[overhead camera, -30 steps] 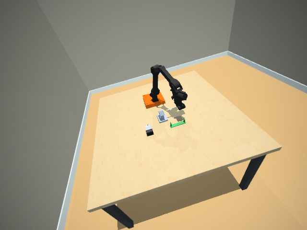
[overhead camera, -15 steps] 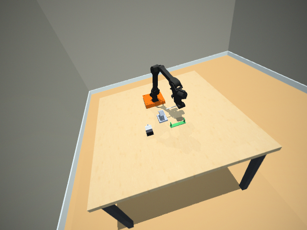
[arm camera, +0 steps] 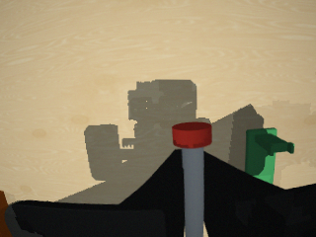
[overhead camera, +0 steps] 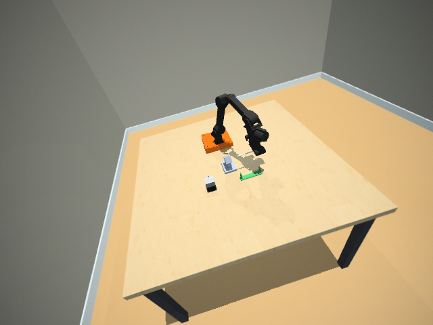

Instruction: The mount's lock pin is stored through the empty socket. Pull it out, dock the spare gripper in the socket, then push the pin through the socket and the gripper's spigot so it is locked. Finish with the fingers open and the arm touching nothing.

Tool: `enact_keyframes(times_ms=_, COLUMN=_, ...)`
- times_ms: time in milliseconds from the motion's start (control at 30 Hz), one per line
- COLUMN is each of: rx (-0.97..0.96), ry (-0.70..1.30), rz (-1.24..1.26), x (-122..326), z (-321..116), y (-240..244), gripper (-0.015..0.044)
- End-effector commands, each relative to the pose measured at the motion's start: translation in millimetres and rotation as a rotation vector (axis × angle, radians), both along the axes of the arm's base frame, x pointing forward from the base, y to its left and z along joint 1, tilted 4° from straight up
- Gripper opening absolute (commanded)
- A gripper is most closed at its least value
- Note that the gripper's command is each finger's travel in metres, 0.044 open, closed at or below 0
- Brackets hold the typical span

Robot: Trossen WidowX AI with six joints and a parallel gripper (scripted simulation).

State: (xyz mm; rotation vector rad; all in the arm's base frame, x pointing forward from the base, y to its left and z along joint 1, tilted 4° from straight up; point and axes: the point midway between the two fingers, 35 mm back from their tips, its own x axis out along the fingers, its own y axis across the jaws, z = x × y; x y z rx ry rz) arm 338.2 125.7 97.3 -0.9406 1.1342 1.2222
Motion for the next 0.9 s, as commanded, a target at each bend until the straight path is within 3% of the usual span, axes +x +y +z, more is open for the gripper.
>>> enact_keyframes(times_ms=0, rx=0.0, ry=-0.001, rz=0.004, x=11.9, z=2.2, y=1.9, gripper=0.0)
enact_keyframes(times_ms=867, rx=0.001, ry=-0.006, rz=0.003, x=80.9, z=4.3, y=10.6, gripper=0.0)
